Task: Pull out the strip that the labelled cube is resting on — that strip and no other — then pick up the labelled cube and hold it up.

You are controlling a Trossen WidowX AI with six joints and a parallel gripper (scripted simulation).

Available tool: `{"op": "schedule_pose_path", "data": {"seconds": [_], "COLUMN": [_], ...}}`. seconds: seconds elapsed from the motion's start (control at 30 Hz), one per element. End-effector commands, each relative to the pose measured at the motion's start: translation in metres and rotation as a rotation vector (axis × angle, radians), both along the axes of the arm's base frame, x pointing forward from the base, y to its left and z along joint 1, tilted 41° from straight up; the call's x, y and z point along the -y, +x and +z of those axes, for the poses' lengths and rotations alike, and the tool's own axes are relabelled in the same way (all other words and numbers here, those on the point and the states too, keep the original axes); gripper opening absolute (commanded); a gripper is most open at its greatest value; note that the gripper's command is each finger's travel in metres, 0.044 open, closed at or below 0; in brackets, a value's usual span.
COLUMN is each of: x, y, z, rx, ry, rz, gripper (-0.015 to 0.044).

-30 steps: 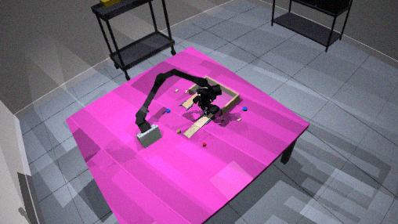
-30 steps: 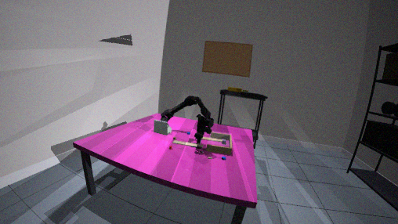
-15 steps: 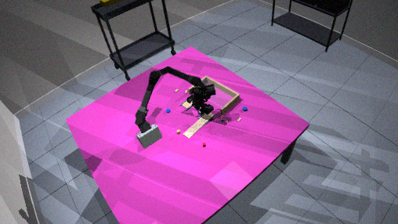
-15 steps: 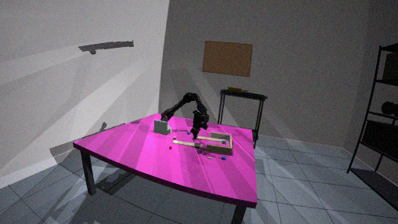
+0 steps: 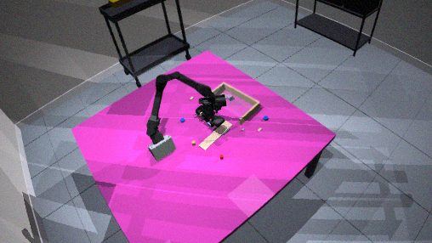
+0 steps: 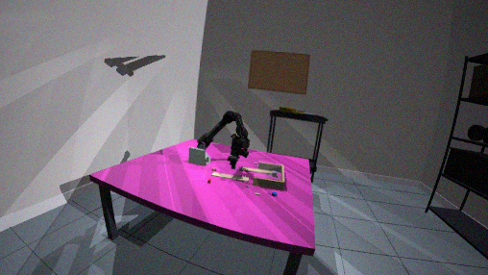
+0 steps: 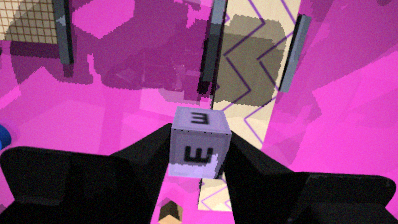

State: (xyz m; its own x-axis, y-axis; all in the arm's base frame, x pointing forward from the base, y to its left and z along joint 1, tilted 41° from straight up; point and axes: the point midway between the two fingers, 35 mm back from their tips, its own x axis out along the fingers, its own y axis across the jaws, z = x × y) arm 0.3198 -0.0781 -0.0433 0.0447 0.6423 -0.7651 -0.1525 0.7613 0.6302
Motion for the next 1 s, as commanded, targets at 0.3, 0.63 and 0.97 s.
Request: {"op": "schedule_pose_path", "data": {"seconds": [0.3,0.63,0.97], "x": [-0.001,0.016,0.016], "y": [-0.027,-0.029,-0.029], "z": [0.009,0.031,0.031], "rx": [0.0,-0.001,-0.001], "ry": [-0.002,-0.003,-0.003], "rz": [0.002,0.002,0.002], "gripper": [0.0,0.0,0.0]}}
